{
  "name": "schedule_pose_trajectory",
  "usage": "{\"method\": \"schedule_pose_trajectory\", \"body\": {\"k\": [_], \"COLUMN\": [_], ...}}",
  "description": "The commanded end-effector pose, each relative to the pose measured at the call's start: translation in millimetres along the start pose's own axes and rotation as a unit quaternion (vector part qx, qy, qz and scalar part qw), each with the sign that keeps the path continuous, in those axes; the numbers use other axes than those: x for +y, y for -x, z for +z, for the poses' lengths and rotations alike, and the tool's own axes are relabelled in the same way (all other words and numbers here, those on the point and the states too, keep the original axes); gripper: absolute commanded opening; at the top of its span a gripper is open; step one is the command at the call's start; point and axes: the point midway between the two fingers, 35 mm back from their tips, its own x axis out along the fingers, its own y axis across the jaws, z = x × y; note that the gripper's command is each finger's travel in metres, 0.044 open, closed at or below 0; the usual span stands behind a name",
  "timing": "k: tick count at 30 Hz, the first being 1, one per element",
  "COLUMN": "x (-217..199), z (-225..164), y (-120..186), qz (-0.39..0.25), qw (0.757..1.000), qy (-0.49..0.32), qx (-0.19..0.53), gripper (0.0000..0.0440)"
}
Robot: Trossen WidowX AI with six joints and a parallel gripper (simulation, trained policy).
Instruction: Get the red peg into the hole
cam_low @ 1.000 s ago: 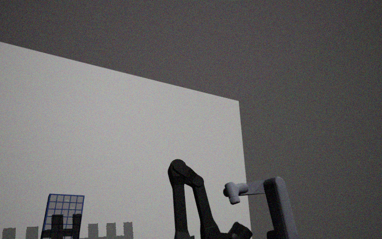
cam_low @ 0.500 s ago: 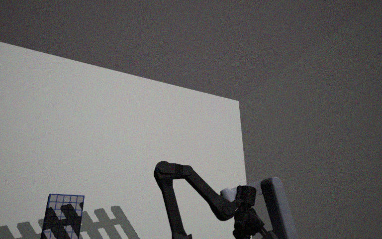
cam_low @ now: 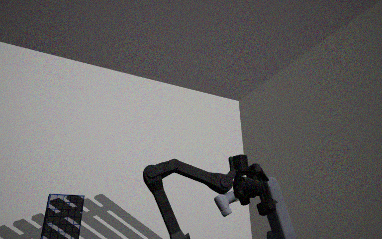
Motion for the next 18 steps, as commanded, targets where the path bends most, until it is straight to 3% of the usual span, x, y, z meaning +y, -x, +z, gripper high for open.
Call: {"method": "schedule_pose_trajectory", "body": {"k": [1,9,18], "x": [-21.7,-42.0,-44.3], "z": [-18.0,-48.2,-76.6], "y": [9.7,29.2,52.5], "qz": [-0.011,-0.025,-0.037], "qw": [0.997,0.978,0.933], "qy": [-0.06,-0.179,-0.31], "qx": [0.038,0.106,0.177], "gripper": [0.044,0.044,0.044]}}
